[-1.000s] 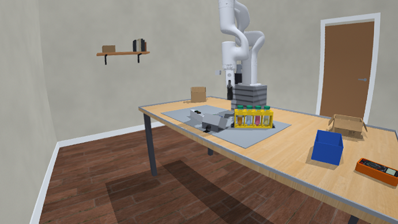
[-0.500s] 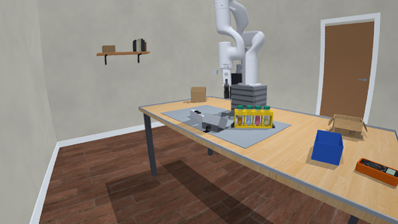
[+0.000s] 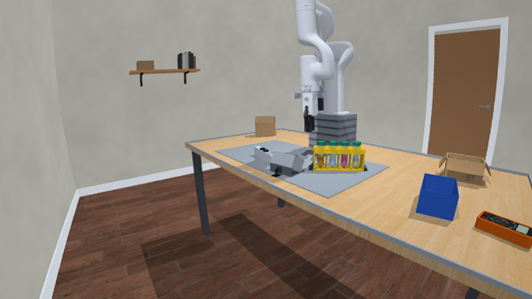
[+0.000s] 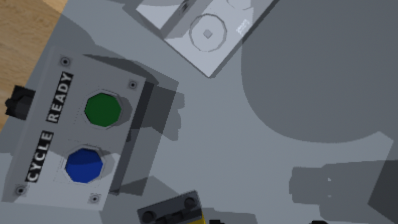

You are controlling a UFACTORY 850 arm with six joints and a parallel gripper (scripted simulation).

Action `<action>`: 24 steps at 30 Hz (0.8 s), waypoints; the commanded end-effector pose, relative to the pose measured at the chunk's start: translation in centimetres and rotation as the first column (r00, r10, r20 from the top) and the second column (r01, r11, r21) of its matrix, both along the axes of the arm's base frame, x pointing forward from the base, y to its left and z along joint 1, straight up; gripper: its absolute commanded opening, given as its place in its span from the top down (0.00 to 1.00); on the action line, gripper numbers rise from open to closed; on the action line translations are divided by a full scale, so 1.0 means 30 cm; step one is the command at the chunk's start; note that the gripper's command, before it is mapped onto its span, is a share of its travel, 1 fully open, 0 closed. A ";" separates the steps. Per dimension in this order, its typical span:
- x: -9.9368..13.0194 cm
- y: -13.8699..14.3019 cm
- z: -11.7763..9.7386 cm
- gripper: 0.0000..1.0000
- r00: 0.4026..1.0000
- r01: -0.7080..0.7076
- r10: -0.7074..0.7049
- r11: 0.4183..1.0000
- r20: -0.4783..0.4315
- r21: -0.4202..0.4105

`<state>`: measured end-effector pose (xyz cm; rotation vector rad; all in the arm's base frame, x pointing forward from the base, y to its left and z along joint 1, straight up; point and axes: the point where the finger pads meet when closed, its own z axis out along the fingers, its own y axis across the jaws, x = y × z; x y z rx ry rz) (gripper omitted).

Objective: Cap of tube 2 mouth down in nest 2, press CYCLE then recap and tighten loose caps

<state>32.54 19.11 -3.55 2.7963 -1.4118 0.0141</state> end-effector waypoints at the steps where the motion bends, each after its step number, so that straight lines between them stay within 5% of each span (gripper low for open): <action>1: -0.042 0.079 0.001 0.54 0.962 0.273 -0.273 0.962 -0.001 0.009; 7: -0.086 0.151 0.001 0.54 0.888 0.461 -0.461 0.888 -0.001 0.010; 24: -0.259 0.436 0.000 0.54 0.888 0.461 -0.461 0.888 -0.001 0.010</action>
